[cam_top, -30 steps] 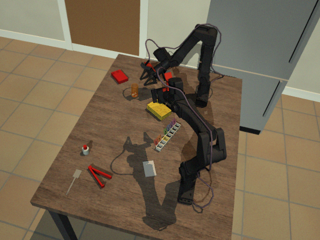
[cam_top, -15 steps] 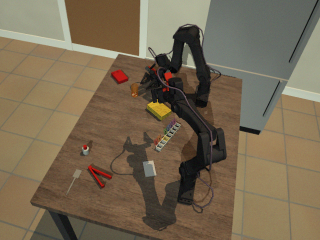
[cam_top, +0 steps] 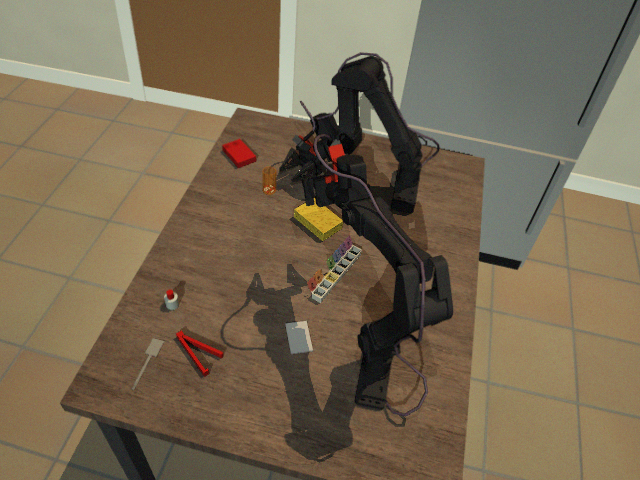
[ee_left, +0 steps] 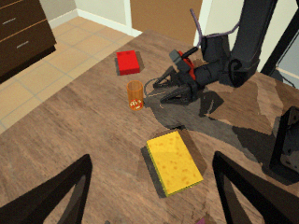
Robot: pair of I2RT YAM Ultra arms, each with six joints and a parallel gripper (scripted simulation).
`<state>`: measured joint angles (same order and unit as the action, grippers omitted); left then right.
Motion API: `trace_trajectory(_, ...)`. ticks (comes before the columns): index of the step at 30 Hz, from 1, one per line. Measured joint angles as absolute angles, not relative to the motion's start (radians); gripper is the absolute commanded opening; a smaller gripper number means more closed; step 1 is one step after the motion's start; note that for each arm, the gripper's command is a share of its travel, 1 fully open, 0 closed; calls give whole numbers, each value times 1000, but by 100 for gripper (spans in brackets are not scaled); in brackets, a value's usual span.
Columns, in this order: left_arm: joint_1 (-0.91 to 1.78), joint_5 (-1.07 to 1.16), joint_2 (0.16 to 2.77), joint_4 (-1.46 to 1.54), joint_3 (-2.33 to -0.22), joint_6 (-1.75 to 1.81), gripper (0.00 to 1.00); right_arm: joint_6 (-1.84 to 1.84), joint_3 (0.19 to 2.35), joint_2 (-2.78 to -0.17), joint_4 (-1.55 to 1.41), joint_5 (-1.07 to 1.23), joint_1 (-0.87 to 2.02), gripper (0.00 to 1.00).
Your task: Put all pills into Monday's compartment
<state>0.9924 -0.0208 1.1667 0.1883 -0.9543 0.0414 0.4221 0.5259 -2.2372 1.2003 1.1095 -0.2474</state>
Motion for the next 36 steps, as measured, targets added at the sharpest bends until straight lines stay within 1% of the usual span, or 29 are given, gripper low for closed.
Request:
trace_trajectory(20, 992, -21, 1167, 188, -954, 41, 100, 381, 530, -2237, 1252, 1112, -235, 65)
trace_trajectory(36, 992, -21, 1167, 188, -954, 41, 100, 326, 579, -2261, 1287, 1060, -167, 65)
